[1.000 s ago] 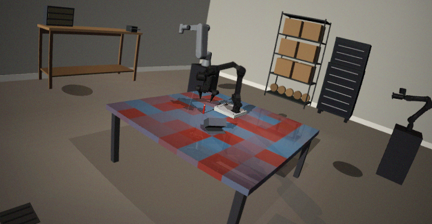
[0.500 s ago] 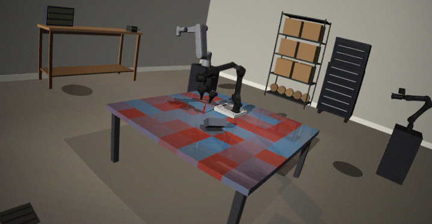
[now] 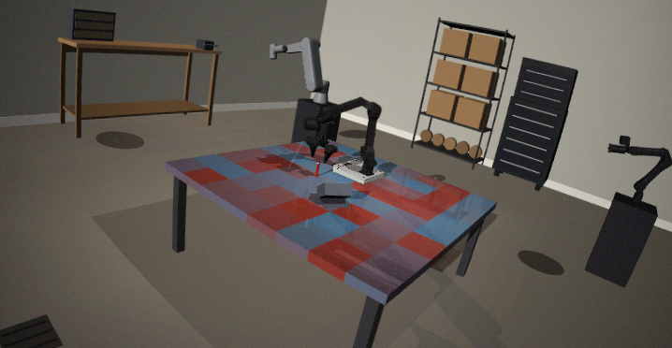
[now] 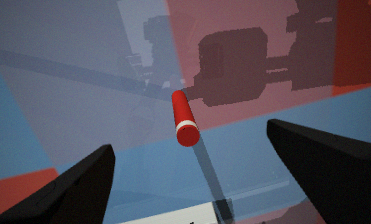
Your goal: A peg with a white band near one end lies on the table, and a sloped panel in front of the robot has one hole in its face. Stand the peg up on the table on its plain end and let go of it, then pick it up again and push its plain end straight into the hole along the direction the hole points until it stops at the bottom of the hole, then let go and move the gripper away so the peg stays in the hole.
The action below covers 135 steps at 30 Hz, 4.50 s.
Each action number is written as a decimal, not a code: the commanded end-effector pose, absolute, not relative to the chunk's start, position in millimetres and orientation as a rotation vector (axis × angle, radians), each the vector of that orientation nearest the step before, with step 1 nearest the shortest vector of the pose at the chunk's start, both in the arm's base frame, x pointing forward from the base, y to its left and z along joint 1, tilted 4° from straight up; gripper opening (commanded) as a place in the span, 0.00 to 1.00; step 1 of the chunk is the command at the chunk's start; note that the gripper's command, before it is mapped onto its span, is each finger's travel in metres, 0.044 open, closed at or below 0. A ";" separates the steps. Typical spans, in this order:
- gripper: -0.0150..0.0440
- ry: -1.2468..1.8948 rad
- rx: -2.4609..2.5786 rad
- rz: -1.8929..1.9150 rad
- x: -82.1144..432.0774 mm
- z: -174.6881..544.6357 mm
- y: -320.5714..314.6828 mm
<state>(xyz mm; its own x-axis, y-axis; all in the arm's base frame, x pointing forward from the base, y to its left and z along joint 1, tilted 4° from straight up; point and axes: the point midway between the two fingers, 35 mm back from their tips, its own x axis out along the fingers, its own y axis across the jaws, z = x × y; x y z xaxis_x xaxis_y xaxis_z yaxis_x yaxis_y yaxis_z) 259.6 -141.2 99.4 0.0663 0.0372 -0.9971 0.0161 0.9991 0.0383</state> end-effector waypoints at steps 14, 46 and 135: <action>1.00 1.517 0.049 0.015 259.2 69.1 -139.7; 0.38 1.508 0.045 0.018 260.9 50.9 -138.4; 0.25 1.268 0.252 0.252 338.0 171.7 -32.5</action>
